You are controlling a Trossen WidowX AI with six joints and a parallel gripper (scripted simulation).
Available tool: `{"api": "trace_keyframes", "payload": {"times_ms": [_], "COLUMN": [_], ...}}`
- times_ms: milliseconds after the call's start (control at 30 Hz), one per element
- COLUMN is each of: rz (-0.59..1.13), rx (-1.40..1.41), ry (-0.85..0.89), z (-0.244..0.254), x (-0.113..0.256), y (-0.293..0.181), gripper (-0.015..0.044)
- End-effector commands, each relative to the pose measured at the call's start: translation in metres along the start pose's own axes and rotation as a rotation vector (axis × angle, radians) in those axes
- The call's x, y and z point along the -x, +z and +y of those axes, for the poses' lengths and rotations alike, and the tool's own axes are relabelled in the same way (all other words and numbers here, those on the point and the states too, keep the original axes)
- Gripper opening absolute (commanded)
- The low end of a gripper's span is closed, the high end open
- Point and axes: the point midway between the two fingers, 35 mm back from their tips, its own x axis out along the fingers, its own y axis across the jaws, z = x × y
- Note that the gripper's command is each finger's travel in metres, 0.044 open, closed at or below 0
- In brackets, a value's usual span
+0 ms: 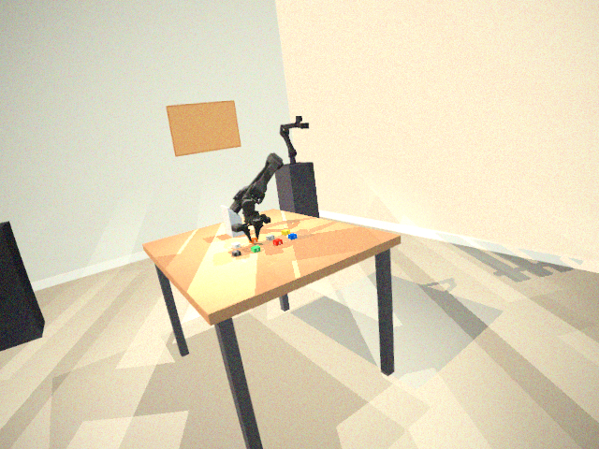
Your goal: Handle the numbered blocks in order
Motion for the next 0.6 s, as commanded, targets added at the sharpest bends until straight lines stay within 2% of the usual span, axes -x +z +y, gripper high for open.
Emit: {"api": "trace_keyframes", "payload": {"times_ms": [0, 567], "rz": [-0.003, -0.003], "rx": [0.012, 0.012], "ry": [-0.006, -0.006], "z": [0.0005, 0.0005], "x": [0.0051, 0.0022], "y": [0.0023, 0.0023], "gripper": [0.0120, 0.0120]}}
